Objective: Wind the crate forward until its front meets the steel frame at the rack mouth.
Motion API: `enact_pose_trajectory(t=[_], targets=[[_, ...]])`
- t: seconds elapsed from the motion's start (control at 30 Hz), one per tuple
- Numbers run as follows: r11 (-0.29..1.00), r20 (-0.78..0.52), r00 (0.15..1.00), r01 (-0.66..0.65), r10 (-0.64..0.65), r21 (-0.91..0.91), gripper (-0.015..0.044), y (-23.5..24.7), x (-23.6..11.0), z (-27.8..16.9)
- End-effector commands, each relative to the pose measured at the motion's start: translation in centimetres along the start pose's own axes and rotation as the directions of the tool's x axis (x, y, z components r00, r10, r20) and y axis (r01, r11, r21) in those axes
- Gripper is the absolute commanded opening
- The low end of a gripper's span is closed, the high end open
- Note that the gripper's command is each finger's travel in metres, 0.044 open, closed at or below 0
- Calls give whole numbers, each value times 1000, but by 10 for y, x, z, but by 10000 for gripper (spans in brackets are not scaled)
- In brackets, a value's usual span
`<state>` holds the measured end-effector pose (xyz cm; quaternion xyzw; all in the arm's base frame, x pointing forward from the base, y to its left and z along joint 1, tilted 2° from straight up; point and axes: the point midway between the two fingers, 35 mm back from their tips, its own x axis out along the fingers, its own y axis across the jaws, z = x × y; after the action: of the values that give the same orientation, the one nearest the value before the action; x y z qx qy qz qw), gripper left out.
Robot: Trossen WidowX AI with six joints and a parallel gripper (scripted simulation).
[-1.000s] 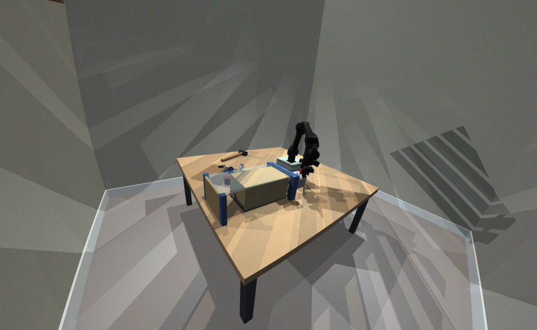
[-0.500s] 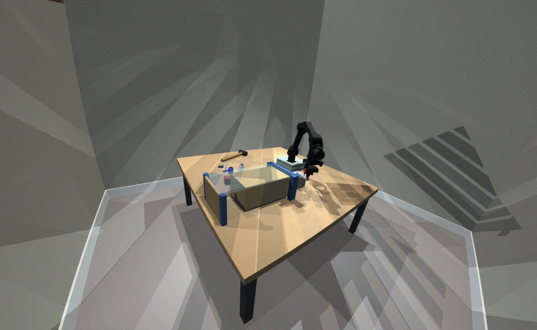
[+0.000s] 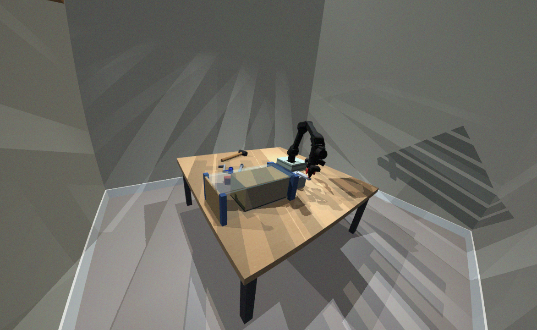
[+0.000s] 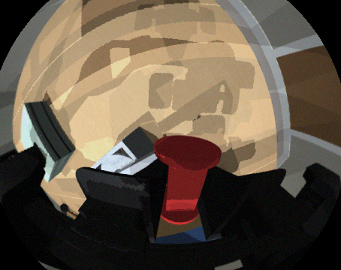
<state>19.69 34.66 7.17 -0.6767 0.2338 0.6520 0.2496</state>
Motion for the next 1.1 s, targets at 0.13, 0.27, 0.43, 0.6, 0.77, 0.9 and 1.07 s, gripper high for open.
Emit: enact_pose_trajectory(t=[0.13,0.27,0.43,0.6,0.77,0.9,1.07], targets=[[999,24,999,-29,30,-21,0,21,-1,22],[999,24,999,-30,30,-21,0,26,-1,25],[999,24,999,-30,31,-22,0,33,-1,29],[999,25,999,-31,31,-22,0,40,-1,33],[999,25,999,-31,32,-22,0,47,-2,35],[999,25,999,-32,32,-22,0,53,-2,37],[999,25,999,-32,33,-22,0,61,-2,39]])
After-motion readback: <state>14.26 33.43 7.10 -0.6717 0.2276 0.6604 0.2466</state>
